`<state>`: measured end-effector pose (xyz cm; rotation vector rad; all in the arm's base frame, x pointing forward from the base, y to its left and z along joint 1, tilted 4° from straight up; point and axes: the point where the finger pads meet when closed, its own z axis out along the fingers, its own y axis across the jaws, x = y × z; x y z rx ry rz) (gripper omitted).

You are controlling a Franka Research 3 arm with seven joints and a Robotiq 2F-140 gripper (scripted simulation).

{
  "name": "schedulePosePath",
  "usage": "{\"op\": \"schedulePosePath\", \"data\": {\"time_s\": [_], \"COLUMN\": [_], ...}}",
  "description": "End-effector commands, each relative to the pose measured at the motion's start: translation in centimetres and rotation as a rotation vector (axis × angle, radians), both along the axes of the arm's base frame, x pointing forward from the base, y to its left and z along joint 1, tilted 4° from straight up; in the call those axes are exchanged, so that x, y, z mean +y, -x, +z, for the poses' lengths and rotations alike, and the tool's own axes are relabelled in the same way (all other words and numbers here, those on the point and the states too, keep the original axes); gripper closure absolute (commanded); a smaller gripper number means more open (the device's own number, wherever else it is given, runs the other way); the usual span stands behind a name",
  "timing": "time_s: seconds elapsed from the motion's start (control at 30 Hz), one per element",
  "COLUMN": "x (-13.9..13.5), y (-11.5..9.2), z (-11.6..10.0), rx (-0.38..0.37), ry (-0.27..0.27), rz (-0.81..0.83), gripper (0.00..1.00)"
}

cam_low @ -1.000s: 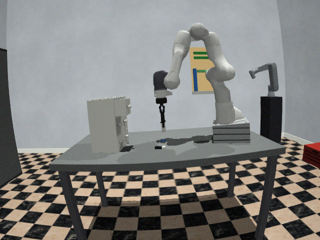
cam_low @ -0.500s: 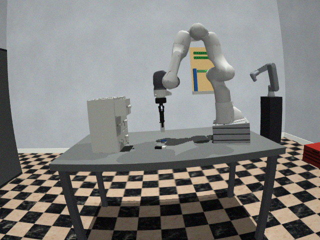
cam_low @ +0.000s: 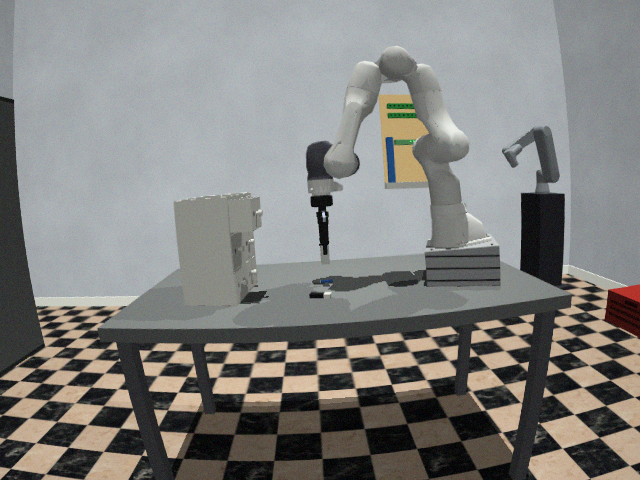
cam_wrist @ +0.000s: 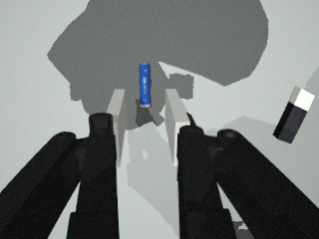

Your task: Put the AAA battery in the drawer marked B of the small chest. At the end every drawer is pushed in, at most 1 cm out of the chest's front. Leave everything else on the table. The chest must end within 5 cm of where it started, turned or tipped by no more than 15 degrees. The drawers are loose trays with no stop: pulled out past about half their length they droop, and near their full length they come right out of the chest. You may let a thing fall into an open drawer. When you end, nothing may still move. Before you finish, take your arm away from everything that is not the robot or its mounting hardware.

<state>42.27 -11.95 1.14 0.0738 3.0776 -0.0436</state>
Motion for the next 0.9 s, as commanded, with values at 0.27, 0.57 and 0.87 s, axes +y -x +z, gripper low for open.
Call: {"op": "schedulePosePath", "data": {"time_s": [0.27, 0.57, 0.87], "x": [-0.02, -0.02, -0.02], "y": [-0.10, -0.10, -0.10], "z": [-0.01, -0.01, -0.01], "rx": [-0.001, -0.001, -0.001], "ry": [0.000, 0.000, 0.000], "rz": [0.014, 0.014, 0.014], "gripper": [0.80, 0.85, 0.85]}}
